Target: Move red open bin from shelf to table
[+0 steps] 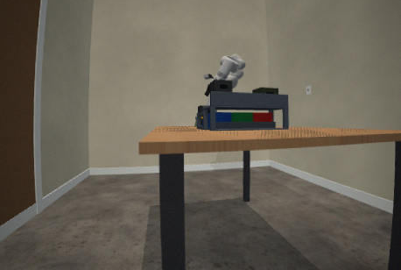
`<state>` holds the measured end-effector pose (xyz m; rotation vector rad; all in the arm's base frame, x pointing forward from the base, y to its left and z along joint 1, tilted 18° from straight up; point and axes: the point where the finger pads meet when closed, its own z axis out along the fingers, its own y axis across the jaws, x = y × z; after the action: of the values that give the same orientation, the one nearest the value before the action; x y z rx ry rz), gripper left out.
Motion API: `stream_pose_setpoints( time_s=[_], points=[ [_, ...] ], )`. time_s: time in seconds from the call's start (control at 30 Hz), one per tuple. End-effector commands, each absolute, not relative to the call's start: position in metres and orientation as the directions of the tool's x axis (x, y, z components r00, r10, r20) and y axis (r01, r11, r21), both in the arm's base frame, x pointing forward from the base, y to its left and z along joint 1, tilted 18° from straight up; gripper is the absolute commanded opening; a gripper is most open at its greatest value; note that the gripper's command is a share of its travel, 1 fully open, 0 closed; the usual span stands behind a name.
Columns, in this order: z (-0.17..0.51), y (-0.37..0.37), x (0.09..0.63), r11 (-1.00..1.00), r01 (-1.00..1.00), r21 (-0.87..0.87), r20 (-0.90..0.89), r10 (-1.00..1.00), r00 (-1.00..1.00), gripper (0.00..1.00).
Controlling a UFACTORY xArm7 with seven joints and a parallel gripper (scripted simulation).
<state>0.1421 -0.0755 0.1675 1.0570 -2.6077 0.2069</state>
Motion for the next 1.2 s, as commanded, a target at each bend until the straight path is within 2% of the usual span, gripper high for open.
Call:
stream_pose_setpoints(
  time_s=[0.0, 0.87, 1.03, 1.17],
  points=[
    [0.168, -0.075, 0.143, 0.716, -0.698, -0.016, 0.343, -0.652, -0.676, 1.0],
    [0.168, -0.075, 0.143, 0.716, -0.698, -0.016, 0.343, -0.652, -0.676, 1.0],
    [0.204, -0.072, 0.178, 0.841, -0.542, -0.01, 0.181, -0.531, -0.828, 1.0],
    [0.204, -0.072, 0.178, 0.841, -0.542, -0.01, 0.181, -0.531, -0.828, 1.0]
  ],
)
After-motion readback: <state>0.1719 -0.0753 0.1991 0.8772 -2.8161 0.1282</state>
